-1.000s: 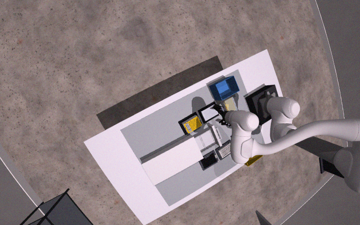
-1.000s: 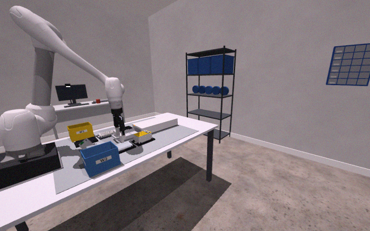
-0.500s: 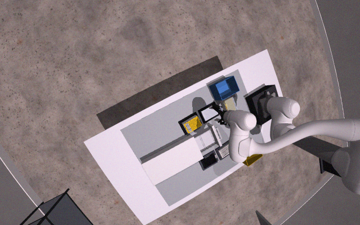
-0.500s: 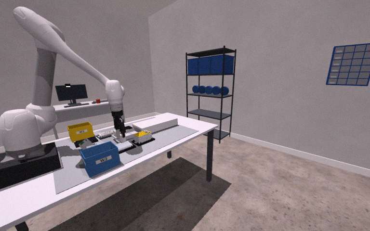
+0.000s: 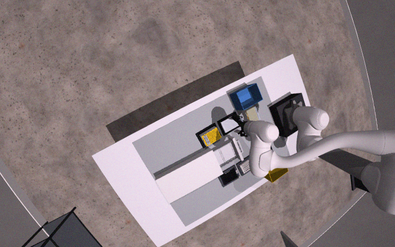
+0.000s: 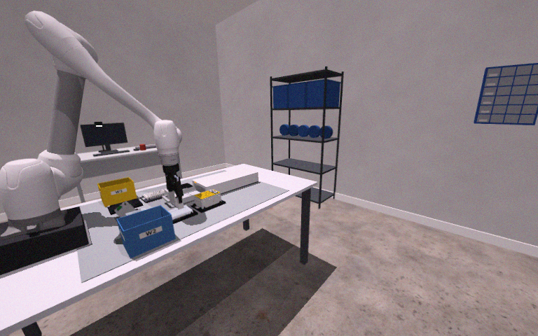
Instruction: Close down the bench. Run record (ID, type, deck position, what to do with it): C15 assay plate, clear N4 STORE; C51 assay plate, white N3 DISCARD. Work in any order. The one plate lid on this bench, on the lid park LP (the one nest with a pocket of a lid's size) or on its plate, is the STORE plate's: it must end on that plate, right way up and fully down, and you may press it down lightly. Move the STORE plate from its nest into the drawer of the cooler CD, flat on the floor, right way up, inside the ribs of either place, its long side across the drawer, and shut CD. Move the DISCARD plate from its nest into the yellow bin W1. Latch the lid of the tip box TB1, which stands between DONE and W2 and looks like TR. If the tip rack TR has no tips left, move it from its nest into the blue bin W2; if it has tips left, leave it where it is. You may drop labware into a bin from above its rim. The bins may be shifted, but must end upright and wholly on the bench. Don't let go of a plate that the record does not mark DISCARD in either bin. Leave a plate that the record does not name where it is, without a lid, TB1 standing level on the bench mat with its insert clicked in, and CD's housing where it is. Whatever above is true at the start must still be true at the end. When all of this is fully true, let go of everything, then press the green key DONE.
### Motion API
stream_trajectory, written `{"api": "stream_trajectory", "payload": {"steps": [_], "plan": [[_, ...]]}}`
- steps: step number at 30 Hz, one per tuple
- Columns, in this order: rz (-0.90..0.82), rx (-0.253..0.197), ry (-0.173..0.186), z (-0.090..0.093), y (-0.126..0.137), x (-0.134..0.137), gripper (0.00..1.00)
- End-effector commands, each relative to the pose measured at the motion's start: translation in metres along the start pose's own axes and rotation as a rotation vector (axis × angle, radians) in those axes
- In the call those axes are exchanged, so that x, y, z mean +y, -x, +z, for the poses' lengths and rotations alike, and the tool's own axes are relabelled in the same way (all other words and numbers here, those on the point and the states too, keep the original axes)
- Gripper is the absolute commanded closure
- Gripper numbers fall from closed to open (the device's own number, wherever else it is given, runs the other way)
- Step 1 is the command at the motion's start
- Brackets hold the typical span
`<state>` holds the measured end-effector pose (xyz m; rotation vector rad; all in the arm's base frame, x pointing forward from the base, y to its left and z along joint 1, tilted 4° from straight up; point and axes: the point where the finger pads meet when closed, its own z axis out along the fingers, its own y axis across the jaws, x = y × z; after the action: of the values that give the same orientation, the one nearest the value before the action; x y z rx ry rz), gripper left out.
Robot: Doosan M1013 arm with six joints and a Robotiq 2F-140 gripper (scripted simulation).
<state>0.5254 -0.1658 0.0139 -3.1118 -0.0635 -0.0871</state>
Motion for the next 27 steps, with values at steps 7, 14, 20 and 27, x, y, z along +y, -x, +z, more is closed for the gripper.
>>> {"api": "stream_trajectory", "payload": {"steps": [7, 14, 20, 27], "plan": [[0.0, 0.0, 0.0, 0.01, 0.0, 0.0, 0.34], [0.0, 0.0, 0.0, 0.02, 0.0, 0.0, 0.34], [0.0, 0.0, 0.0, 0.028, 0.0, 0.0, 0.34], [0.0, 0.0, 0.0, 0.029, 0.0, 0.0, 0.34]]}}
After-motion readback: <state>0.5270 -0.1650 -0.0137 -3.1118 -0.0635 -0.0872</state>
